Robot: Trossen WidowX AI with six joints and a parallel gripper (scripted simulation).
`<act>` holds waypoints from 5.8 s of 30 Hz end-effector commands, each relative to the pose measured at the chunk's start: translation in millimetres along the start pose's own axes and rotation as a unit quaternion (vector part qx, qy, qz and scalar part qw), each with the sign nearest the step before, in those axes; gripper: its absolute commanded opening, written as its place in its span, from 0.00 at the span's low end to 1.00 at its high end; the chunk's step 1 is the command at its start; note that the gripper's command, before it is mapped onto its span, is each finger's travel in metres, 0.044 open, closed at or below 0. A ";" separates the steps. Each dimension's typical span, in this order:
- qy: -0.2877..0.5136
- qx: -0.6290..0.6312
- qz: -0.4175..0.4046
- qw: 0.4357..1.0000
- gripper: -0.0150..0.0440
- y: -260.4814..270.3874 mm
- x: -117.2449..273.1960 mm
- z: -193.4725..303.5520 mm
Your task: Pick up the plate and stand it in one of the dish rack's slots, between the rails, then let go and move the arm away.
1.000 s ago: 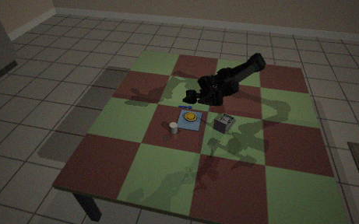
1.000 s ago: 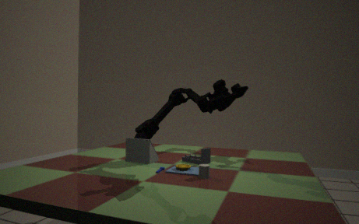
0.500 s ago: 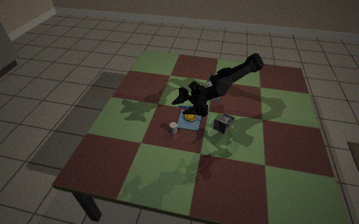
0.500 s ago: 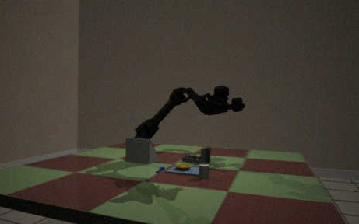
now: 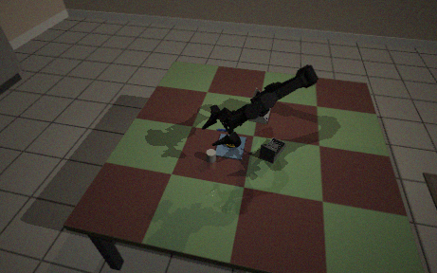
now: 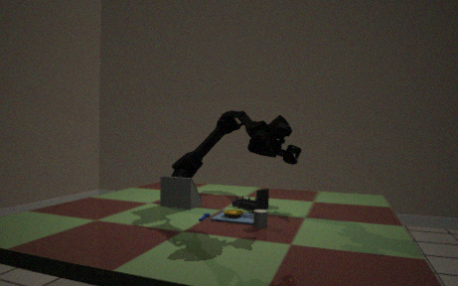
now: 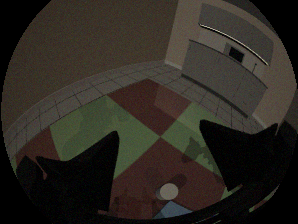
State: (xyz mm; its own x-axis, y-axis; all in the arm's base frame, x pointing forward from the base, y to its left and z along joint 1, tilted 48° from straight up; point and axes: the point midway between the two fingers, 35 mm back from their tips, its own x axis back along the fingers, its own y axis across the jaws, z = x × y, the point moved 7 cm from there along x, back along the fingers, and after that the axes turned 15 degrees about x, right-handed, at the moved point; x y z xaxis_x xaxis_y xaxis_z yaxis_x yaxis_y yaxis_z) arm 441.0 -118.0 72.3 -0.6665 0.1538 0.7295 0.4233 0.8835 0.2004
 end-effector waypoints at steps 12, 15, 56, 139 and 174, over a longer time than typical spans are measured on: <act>0.172 0.142 -0.063 0.973 0.93 -21.2 -7.6 53.5; 0.206 0.167 -0.085 0.960 0.93 -24.9 -6.6 65.1; 0.376 0.260 -0.435 0.776 0.93 -34.2 39.8 157.9; 0.381 0.251 -0.430 0.779 0.25 -79.2 69.2 76.5; 0.549 -0.242 -0.143 0.787 0.25 8.3 208.3 70.1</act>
State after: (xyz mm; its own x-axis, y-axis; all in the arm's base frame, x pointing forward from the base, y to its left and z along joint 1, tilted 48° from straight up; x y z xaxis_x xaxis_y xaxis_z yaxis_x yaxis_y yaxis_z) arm 269.3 -53.7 173.3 0.0463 -0.7276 0.6844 0.6585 0.5374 0.5268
